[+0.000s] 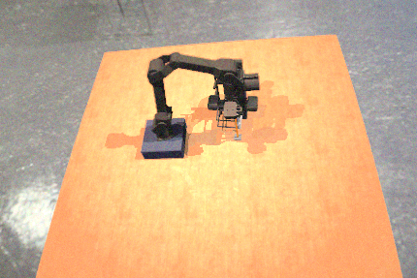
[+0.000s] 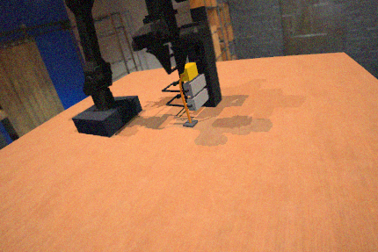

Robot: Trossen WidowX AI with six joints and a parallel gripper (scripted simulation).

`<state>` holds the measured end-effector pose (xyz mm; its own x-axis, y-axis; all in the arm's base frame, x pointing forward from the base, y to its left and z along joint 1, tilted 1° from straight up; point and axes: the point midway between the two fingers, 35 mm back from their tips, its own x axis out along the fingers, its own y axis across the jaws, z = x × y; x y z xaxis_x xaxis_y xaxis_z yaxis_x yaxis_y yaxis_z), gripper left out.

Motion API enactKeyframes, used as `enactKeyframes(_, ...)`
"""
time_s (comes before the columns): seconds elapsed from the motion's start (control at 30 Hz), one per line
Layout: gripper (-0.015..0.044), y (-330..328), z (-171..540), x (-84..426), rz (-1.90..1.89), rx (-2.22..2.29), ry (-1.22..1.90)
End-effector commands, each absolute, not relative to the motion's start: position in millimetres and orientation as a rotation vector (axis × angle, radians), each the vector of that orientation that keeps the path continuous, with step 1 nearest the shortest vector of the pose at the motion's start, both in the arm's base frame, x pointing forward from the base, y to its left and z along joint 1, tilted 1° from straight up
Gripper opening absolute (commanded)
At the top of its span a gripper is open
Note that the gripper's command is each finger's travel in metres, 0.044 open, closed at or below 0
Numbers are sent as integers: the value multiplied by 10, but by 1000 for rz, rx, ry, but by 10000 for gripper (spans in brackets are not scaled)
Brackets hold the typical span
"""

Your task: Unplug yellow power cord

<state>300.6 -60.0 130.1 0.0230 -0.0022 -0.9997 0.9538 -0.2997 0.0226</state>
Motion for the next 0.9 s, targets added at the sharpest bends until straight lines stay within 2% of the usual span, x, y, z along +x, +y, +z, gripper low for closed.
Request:
enactKeyframes(0.0,160,-596,1332,3014,-1416,1463,1024)
enactKeyframes(0.87,160,-243,1339,3141,-1414,1466,1026)
